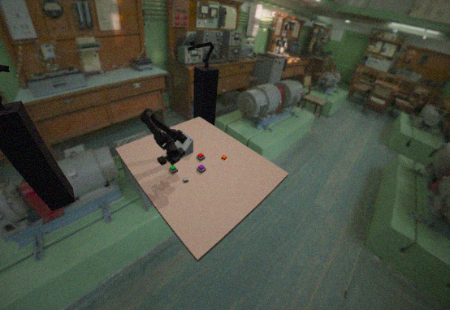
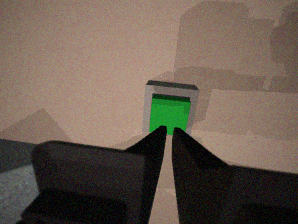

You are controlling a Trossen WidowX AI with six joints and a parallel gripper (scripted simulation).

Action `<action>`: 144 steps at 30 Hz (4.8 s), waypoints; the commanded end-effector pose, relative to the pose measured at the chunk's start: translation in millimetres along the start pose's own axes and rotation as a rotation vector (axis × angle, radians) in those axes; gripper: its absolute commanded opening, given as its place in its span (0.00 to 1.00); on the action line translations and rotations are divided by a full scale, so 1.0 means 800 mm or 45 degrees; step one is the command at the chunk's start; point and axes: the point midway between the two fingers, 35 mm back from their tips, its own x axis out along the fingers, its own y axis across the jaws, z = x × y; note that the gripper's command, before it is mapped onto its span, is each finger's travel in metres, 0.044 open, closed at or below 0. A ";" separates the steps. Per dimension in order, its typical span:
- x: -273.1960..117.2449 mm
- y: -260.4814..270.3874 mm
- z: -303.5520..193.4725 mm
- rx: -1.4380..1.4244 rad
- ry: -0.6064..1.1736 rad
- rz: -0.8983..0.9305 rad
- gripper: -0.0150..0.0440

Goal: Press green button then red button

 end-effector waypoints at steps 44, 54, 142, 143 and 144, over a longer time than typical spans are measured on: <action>0.041 0.000 0.000 0.001 -0.008 0.000 0.29; -0.002 0.000 0.000 0.001 -0.007 0.004 0.29; 0.038 0.306 0.020 0.001 -0.007 0.019 0.29; 0.038 0.306 0.020 0.001 -0.007 0.019 0.29; 0.038 0.306 0.020 0.001 -0.007 0.019 0.29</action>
